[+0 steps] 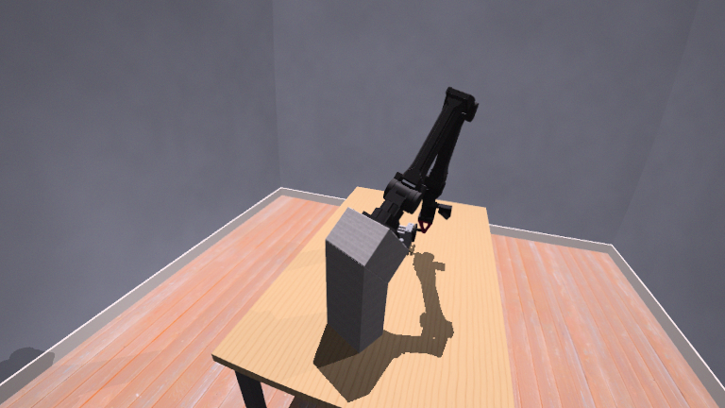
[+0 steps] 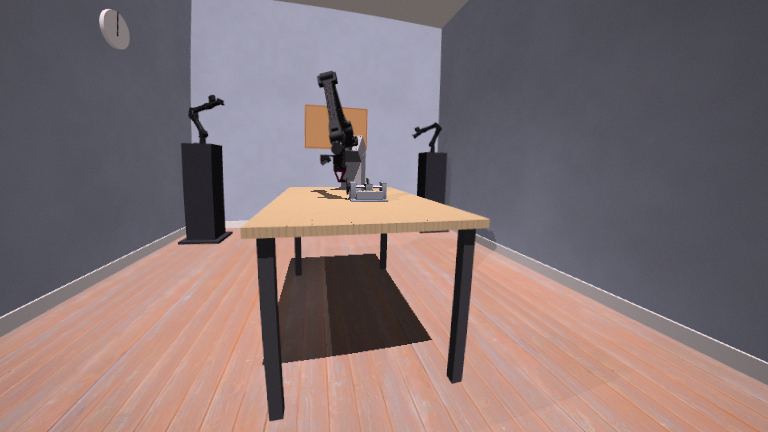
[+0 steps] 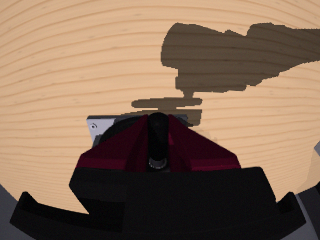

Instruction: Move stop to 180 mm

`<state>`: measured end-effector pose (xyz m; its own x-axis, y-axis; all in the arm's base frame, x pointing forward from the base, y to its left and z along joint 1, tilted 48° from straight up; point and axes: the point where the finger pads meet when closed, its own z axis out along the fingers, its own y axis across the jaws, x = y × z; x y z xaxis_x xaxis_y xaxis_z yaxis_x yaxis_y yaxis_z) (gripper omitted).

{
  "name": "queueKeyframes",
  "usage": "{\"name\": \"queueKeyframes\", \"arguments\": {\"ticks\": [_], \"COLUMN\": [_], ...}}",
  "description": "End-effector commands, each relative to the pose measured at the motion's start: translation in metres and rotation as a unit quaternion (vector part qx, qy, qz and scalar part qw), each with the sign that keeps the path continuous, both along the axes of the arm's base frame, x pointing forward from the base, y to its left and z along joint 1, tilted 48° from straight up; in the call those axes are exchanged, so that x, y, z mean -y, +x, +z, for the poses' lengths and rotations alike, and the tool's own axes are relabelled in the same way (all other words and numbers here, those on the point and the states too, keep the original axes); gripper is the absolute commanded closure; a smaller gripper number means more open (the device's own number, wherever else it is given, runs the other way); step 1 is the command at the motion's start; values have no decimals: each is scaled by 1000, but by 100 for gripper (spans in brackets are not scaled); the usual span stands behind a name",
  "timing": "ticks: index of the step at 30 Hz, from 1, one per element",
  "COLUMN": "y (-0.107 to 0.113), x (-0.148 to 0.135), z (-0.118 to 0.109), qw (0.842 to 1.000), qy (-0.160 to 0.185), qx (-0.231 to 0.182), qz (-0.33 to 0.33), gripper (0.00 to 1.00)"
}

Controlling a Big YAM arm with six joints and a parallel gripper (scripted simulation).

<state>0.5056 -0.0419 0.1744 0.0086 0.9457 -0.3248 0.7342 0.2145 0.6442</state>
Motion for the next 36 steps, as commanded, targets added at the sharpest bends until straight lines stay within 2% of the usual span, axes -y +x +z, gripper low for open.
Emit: {"name": "queueKeyframes", "arguments": {"ticks": [1, 24, 36], "y": [5, 14, 26], "x": [-14, -17, -21], "z": [49, 58, 73], "qw": [999, 999, 998], "qy": [3, 3, 2], "qx": [44, 45, 54], "qz": [10, 10, 11], "gripper": [94, 94, 94]}}
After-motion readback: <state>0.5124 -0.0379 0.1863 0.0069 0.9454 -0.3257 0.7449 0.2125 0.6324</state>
